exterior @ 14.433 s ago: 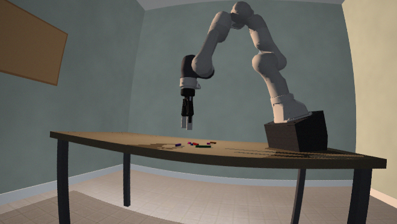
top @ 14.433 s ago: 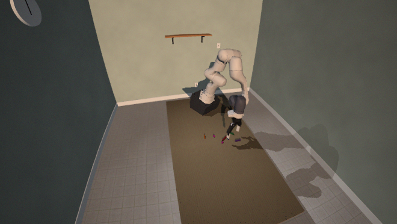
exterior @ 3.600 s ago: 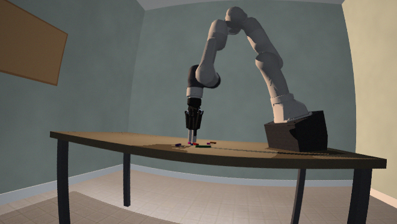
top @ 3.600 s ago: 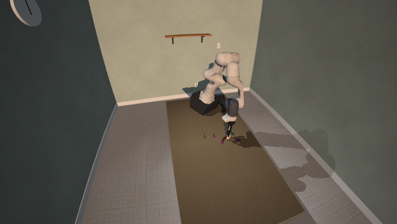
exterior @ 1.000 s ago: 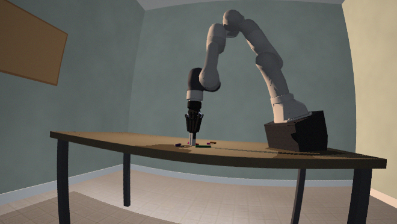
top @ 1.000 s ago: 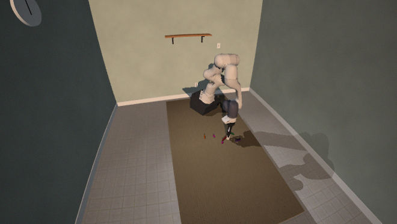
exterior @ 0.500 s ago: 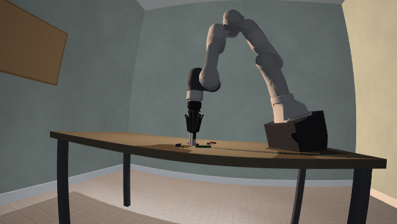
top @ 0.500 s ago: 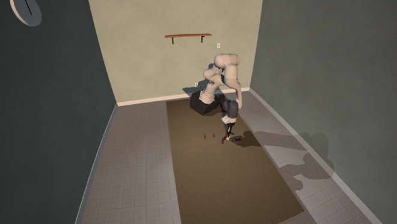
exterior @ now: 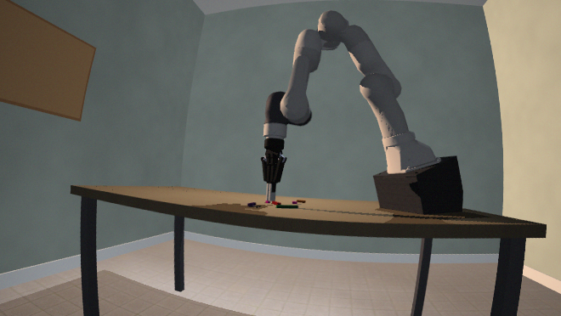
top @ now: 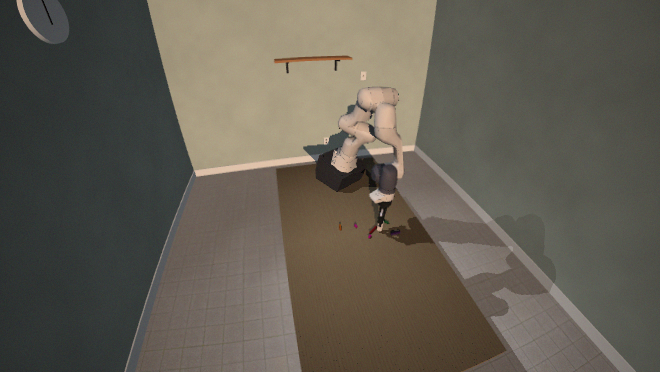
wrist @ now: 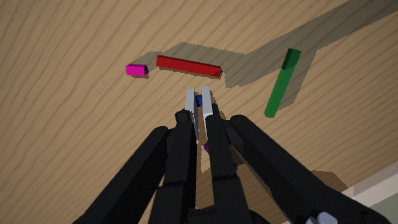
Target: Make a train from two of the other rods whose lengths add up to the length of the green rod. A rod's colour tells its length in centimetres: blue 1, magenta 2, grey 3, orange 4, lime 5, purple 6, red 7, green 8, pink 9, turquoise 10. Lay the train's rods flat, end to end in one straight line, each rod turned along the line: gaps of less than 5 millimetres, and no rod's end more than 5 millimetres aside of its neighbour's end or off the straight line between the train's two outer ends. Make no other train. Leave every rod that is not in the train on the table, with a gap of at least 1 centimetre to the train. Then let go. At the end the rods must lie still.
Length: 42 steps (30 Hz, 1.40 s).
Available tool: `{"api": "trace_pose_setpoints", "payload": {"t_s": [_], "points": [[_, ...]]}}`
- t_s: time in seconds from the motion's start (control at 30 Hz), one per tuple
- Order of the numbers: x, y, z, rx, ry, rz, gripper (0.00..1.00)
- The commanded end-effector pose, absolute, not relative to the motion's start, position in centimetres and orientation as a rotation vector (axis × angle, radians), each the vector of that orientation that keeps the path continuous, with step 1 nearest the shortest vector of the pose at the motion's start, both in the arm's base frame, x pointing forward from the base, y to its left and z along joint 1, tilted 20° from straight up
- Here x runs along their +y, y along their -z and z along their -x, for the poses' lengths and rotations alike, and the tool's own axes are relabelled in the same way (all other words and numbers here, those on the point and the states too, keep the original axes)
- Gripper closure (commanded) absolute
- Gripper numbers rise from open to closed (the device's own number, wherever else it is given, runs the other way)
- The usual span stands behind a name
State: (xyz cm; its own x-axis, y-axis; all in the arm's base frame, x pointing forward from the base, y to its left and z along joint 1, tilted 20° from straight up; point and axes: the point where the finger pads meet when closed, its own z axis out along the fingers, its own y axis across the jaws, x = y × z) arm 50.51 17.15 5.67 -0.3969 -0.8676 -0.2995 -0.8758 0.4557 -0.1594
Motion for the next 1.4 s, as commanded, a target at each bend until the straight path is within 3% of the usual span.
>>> {"api": "trace_pose_setpoints", "payload": {"t_s": [0.0,0.4,1.0,1.37], "points": [[16.7,-7.4,-49.7,2.365,-0.048,1.5,0.97],[15.4,-13.2,-48.1,2.365,-0.049,1.5,0.97],[15.2,-13.5,-48.0,2.367,-0.05,1.497,0.97],[2.3,-10.5,-50.0,2.576,-0.137,1.168,0.97]]}}
